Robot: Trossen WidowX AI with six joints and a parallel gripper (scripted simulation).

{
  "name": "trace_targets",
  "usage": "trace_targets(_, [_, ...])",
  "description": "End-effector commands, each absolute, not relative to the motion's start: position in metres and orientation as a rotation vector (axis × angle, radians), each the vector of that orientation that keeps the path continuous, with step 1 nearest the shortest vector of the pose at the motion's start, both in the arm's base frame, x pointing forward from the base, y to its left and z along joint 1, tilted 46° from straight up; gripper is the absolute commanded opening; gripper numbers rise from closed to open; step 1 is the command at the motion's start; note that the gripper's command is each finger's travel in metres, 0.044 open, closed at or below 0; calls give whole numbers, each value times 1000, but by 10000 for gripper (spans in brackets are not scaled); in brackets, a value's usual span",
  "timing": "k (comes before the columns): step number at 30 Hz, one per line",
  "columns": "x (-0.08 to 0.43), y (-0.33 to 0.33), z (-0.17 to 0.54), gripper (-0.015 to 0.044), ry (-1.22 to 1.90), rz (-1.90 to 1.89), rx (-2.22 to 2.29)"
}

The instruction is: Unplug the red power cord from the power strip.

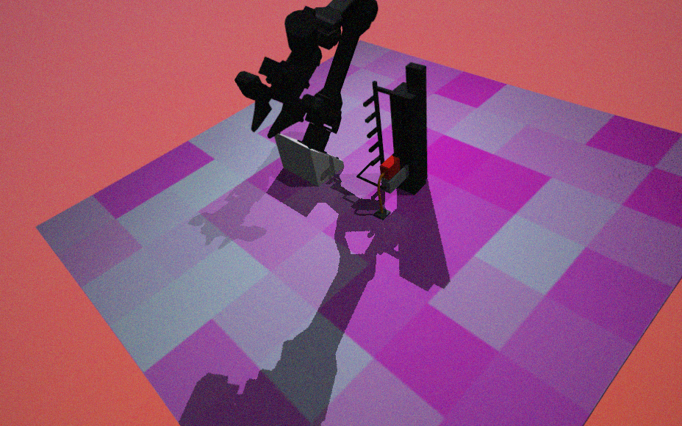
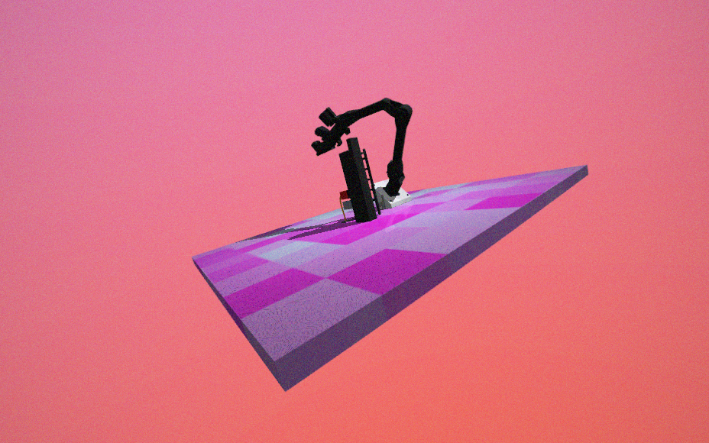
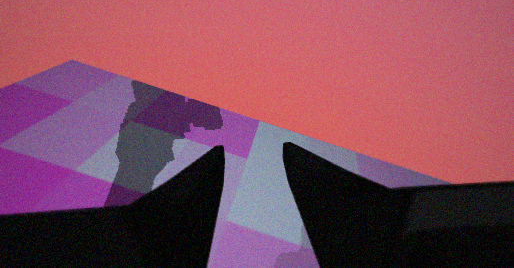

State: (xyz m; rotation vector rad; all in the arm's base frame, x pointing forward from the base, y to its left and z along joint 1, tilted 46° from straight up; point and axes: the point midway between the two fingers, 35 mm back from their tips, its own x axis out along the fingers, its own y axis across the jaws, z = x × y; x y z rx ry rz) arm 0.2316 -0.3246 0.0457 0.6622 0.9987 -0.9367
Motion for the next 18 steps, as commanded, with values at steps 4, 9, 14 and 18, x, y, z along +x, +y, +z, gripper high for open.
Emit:
trace_targets(4, [276, -214, 19, 160, 1296, -679, 1054])
trace_targets(9, [287, -146, 21, 160, 1513, -594, 1283])
trace_targets(14, [291, -84, 36, 160, 1755, -575, 1500])
trace_targets(18, [292, -61, 44, 160, 1856, -590, 1581])
